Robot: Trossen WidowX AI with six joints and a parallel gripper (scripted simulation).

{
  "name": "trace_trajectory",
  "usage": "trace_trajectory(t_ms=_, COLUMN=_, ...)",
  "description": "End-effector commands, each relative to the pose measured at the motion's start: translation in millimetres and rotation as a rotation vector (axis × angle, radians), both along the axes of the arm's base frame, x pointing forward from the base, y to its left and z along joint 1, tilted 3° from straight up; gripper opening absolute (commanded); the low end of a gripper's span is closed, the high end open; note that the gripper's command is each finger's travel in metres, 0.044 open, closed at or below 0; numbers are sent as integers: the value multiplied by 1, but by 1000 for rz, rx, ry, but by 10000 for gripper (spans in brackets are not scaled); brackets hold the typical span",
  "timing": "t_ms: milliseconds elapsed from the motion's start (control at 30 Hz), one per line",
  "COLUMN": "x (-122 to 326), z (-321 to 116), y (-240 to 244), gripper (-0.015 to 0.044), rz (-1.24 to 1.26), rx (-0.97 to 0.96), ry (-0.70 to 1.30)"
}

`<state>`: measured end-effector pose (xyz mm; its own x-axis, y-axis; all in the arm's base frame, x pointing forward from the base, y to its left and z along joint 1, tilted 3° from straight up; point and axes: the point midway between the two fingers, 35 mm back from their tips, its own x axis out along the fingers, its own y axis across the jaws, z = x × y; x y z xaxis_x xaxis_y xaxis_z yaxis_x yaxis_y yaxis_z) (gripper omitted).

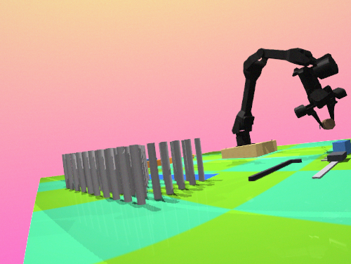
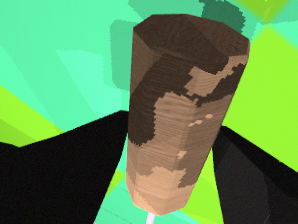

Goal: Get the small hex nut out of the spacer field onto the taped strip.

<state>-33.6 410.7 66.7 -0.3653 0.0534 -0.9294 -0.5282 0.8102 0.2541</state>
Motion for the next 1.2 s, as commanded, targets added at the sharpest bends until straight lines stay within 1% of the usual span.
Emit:
trace_trajectory(t_ms=0, x=-1, z=-2, y=0, gripper=0, rz=3, rx=4, ry=7)
trace_trajectory(t_ms=1167, x=-1, z=-32, y=-2, gripper=0, rz=3, rx=4, ry=7)
